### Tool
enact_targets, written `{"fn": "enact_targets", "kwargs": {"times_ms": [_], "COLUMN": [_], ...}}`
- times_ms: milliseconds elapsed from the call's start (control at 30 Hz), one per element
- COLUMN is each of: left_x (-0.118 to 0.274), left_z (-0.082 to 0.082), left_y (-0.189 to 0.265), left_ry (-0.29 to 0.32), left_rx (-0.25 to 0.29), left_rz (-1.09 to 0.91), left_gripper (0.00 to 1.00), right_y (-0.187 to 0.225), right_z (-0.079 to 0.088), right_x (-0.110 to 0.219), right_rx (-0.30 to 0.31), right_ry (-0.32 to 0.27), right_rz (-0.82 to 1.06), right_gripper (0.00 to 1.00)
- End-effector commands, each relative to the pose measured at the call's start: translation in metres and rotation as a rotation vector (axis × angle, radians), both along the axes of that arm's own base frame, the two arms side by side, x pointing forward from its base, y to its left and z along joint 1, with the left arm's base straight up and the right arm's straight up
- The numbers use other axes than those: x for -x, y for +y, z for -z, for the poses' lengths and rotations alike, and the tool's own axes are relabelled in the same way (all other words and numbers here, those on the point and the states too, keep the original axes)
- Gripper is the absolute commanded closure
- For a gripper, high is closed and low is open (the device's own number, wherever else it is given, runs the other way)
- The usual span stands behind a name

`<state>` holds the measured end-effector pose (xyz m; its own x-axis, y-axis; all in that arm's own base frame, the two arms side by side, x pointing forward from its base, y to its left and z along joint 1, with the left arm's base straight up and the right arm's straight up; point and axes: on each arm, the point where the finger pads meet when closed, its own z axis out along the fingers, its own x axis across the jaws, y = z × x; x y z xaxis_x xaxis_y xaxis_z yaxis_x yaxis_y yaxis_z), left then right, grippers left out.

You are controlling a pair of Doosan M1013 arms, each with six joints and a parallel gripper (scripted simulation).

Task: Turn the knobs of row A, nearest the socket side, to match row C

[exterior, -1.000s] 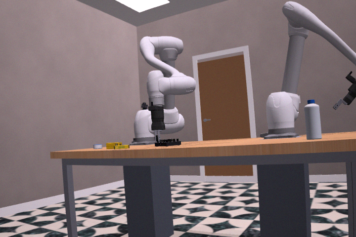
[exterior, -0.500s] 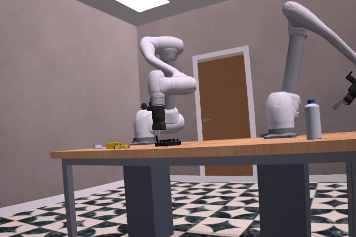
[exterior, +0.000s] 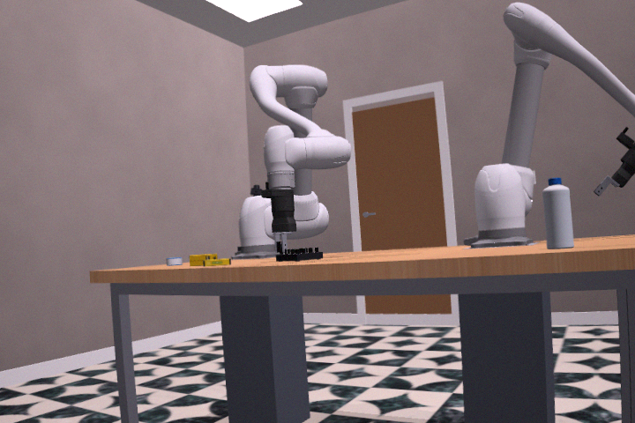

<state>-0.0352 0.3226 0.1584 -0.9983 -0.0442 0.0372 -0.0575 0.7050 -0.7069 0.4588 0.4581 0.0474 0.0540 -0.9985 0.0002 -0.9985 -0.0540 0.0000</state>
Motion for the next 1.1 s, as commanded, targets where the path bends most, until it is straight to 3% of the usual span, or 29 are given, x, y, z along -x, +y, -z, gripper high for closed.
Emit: {"fn": "enact_targets", "kwargs": {"times_ms": [0,567,867,1067], "left_x": [0.000,0.000,0.000,0.000], "left_z": [0.000,0.000,0.000,0.000], "left_y": [0.000,0.000,0.000,0.000], "left_ry": [0.000,0.000,0.000,0.000], "left_rx": [-0.001,-0.001,-0.001,-0.001], "left_rz": [0.000,0.000,0.000,0.000], "left_gripper": [0.00,0.00,0.00,0.00], "right_y": [0.000,0.000,0.000,0.000], "right_z": [-0.001,-0.003,-0.037,-0.039], "right_x": [0.000,0.000,0.000,0.000], "right_rx": [-0.001,-0.001,-0.001,-0.001], "right_ry": [-0.001,-0.001,-0.001,-0.001], "right_rz": [0.000,0.000,0.000,0.000], "right_gripper": [0.54,0.54,0.54,0.54]}}
